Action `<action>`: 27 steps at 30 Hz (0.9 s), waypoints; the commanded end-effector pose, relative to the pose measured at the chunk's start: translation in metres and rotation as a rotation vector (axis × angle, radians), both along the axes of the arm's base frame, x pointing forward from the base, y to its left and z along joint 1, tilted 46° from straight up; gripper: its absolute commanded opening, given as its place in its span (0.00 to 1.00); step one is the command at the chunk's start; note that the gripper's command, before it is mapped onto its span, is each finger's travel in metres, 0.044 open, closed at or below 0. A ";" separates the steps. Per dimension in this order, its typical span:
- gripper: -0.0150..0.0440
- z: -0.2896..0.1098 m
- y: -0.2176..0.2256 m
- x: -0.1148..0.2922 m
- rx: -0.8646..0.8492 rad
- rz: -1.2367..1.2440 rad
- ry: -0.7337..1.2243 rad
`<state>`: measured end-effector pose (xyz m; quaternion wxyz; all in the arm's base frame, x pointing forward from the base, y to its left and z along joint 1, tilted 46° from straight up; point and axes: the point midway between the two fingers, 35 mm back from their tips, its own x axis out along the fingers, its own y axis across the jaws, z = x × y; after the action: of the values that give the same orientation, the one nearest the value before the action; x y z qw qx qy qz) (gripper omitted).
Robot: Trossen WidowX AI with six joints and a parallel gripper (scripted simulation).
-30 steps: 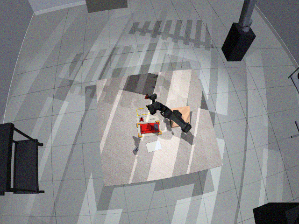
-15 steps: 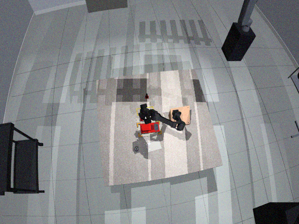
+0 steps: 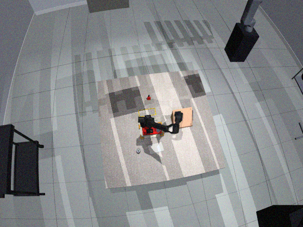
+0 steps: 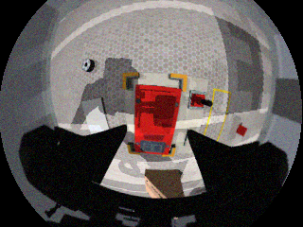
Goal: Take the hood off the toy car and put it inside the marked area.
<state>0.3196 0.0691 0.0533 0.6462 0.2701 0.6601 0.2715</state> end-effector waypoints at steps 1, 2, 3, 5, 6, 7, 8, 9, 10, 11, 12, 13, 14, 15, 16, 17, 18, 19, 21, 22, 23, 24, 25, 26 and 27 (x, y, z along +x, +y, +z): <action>1.00 0.000 0.000 0.001 0.013 -0.012 0.015; 1.00 -0.001 0.001 0.001 0.013 -0.012 0.015; 1.00 -0.001 0.001 0.001 0.013 -0.012 0.015; 1.00 -0.002 0.002 0.001 0.013 -0.012 0.015; 1.00 -0.002 0.002 0.001 0.013 -0.012 0.015; 1.00 -0.003 0.003 0.001 0.013 -0.012 0.015; 1.00 -0.004 0.003 0.002 0.013 -0.012 0.015; 1.00 -0.004 0.004 0.002 0.013 -0.012 0.015; 1.00 -0.005 0.005 0.002 0.013 -0.012 0.015; 1.00 -0.005 0.005 0.002 0.012 -0.012 0.015; 1.00 -0.006 0.006 0.002 0.012 -0.012 0.015; 1.00 -0.007 0.006 0.002 0.012 -0.012 0.015; 1.00 -0.007 0.007 0.002 0.012 -0.012 0.015; 1.00 -0.008 0.007 0.002 0.012 -0.012 0.014; 1.00 -0.009 0.008 0.002 0.012 -0.012 0.014; 1.00 -0.009 0.009 0.002 0.012 -0.012 0.014; 1.00 -0.010 0.009 0.002 0.012 -0.012 0.014; 1.00 -0.010 0.010 0.002 0.012 -0.012 0.014; 1.00 -0.012 0.011 0.002 0.012 -0.012 0.014; 1.00 -0.012 0.012 0.002 0.012 -0.012 0.014; 1.00 -0.013 0.012 0.002 0.012 -0.012 0.014; 1.00 -0.013 0.013 0.002 0.012 -0.012 0.014; 1.00 -0.014 0.013 0.002 0.012 -0.012 0.014; 1.00 -0.015 0.014 0.002 0.012 -0.012 0.014; 1.00 -0.015 0.015 0.002 0.012 -0.012 0.014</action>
<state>0.3237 0.0819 0.0417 0.6459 0.2749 0.6590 0.2702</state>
